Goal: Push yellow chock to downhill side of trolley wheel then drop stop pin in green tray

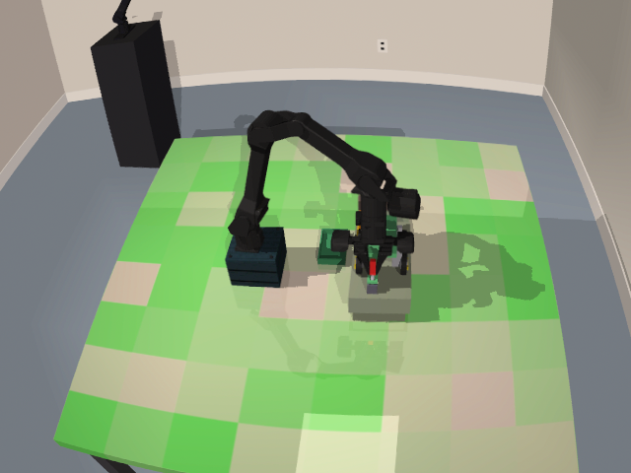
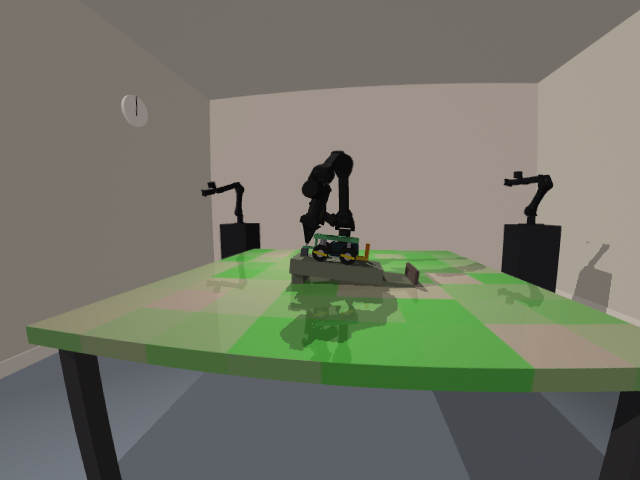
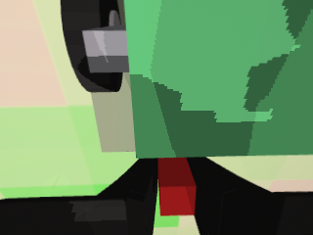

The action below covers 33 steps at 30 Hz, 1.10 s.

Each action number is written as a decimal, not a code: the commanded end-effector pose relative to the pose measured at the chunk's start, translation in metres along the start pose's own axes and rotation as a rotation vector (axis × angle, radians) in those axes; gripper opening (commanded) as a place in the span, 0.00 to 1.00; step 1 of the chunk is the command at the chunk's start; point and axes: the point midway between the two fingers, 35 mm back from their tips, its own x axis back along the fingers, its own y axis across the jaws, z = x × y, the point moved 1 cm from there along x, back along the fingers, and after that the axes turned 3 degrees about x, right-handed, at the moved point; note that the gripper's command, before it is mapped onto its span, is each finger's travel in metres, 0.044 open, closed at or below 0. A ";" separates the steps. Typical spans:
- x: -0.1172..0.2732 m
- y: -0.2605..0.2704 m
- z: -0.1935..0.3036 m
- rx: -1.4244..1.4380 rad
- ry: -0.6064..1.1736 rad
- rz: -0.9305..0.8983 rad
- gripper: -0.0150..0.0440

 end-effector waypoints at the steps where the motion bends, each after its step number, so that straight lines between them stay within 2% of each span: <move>1: 0.001 0.000 0.000 0.000 0.001 0.001 0.25; 33: 0.016 0.001 0.001 0.004 0.002 -0.004 0.25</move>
